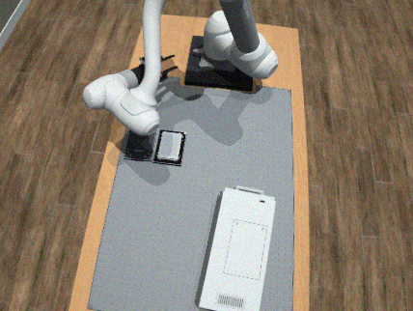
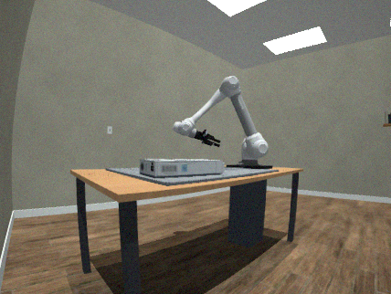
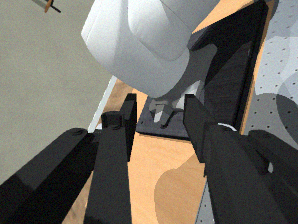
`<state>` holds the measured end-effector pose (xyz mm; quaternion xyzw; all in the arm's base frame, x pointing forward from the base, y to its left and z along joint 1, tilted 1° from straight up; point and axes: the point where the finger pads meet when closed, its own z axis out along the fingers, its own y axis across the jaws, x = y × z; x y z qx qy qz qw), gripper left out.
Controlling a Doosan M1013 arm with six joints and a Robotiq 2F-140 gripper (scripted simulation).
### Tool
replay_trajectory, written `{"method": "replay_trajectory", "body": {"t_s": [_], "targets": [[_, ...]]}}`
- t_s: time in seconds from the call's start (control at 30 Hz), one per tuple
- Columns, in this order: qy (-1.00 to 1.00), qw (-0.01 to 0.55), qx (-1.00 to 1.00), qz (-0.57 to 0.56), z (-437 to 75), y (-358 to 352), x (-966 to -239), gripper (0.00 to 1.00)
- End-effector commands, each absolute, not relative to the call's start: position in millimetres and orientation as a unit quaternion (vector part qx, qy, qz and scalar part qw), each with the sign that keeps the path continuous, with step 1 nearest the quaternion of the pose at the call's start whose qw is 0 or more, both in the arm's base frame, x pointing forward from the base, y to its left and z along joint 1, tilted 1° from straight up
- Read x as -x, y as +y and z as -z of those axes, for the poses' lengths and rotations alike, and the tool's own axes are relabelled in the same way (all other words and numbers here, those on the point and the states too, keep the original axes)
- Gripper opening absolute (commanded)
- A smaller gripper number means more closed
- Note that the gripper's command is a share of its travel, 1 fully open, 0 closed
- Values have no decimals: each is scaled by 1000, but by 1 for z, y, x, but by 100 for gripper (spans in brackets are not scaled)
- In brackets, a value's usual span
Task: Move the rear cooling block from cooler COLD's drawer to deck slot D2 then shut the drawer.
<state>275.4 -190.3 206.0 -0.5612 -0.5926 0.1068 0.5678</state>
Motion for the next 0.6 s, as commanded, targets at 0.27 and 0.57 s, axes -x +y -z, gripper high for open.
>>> {"method": "replay_trajectory", "body": {"t_s": [0.27, 0.57], "targets": [[-563, 484, 645, -179, -197, -170, -298, 35], [-526, 404, 715, -222, -192, -156, -315, 35]]}}
